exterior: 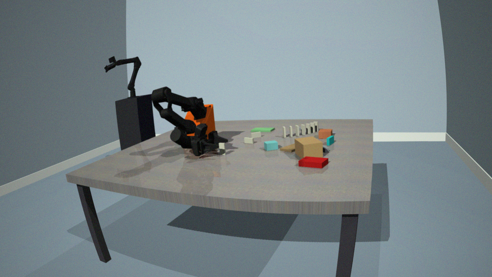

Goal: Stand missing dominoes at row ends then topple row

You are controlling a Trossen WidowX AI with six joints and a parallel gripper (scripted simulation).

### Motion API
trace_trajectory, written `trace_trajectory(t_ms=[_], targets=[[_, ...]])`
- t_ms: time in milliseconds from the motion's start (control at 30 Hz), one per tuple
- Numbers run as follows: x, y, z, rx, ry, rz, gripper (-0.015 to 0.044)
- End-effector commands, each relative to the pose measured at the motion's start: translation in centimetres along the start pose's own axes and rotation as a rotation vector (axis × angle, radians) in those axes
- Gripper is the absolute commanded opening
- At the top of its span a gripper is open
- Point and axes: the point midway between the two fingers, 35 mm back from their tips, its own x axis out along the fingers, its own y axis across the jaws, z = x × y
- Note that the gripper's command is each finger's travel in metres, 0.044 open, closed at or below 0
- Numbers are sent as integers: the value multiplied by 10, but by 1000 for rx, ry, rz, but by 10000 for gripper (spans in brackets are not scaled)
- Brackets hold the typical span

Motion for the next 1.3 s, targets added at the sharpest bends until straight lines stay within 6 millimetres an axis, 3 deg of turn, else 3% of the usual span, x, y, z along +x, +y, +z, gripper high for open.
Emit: trace_trajectory(t_ms=[0, 133, 300, 567, 667, 933, 1067, 1167, 1267], targets=[[0, -1, 17, -4, -3, 1, 440], [-1, 1, 44, -1, 0, -1, 440], [2, 0, 48, 10, 0, 2, 440], [58, -31, 56, 161, -15, 30, 440], [80, -31, 65, 110, -15, 45, 440], [111, -28, 43, 69, 203, 52, 440], [129, -8, 29, -47, 464, 157, 440], [126, 9, 24, -194, 671, 296, 440], [110, 23, 28, -392, 863, 477, 440]])
